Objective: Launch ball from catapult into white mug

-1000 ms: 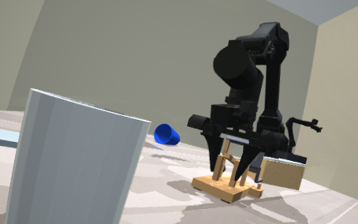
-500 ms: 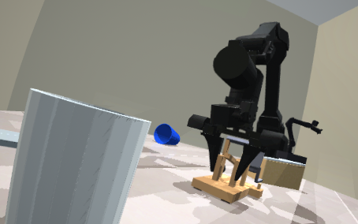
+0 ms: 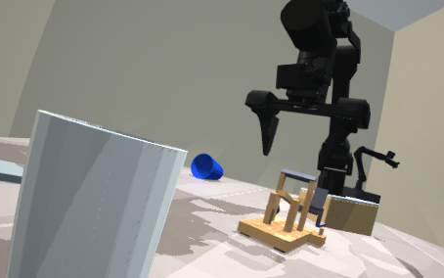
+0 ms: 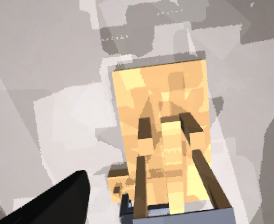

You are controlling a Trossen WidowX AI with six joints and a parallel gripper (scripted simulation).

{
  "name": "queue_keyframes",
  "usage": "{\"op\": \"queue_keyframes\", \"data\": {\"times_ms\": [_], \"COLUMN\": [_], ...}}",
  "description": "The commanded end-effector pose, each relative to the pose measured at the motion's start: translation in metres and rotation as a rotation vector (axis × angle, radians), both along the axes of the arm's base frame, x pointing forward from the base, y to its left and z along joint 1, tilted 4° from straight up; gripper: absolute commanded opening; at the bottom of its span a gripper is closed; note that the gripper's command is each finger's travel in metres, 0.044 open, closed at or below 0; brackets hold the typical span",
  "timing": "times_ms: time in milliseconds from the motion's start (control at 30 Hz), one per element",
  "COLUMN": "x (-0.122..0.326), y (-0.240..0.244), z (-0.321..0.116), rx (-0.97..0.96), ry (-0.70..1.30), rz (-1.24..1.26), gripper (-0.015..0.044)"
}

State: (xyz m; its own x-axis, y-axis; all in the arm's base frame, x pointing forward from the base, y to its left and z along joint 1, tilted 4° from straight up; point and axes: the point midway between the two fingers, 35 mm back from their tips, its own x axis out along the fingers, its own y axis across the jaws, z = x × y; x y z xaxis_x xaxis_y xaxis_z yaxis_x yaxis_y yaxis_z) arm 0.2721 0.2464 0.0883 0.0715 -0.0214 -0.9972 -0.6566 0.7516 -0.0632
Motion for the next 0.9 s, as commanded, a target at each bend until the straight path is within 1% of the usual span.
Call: {"op": "queue_keyframes", "data": {"times_ms": [0,100,200,267,367,867], "x": [0.0,0.0,-0.003,-0.002,0.0,0.002], "y": [0.0,0.0,-0.002,-0.001,-0.003,-0.003], "z": [0.0,0.0,0.01,0.0,-0.034,-0.05], "rx": [0.0,0.0,-0.005,-0.005,-0.006,-0.006], "ry": [0.0,0.0,-0.001,-0.001,-0.001,-0.001], "rz": [0.0,0.0,-0.005,-0.005,-0.005,-0.005], "gripper": [0.044,0.044,0.044,0.044,0.044,0.044]}}
